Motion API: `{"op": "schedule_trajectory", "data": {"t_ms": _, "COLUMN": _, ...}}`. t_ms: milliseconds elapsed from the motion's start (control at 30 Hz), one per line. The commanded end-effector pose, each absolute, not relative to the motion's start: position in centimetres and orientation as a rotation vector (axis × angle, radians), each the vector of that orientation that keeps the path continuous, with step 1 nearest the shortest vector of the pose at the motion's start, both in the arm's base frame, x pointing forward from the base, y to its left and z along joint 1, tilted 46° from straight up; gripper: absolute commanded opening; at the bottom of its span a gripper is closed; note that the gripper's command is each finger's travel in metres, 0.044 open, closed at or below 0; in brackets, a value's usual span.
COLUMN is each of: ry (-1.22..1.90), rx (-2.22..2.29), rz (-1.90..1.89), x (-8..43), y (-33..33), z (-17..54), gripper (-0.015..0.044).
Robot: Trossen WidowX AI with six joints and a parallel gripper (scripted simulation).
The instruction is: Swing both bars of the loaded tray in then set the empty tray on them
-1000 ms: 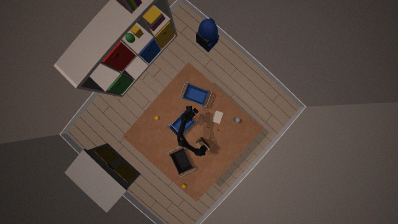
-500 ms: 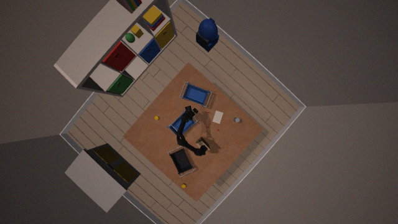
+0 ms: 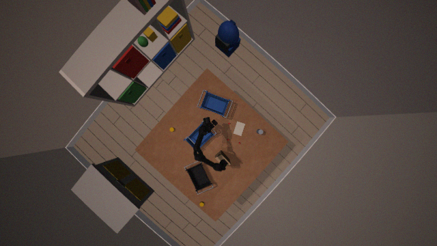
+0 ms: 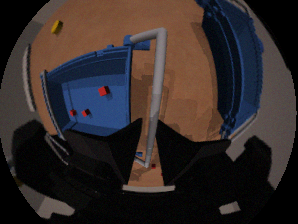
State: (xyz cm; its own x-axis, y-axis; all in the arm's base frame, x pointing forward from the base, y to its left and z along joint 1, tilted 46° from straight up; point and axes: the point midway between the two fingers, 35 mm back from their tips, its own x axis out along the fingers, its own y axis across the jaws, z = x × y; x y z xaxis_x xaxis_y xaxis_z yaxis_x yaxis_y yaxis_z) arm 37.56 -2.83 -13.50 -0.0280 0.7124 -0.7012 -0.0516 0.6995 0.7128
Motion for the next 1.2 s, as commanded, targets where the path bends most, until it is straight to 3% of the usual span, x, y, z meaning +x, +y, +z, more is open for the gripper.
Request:
{"op": "schedule_trajectory", "data": {"t_ms": 0, "ry": 1.473, "rx": 0.573, "rz": 0.678, "x": 37.8, "y": -2.5, "z": -11.7, "gripper": 0.009}}
{"op": "schedule_trajectory", "data": {"t_ms": 533, "ry": 1.473, "rx": 0.576, "rz": 0.681, "x": 37.4, "y": 2.4, "z": -9.3, "gripper": 0.009}}
{"op": "schedule_trajectory", "data": {"t_ms": 1167, "ry": 1.48, "rx": 0.584, "rz": 0.679, "x": 37.3, "y": -0.6, "z": -7.4, "gripper": 0.009}}
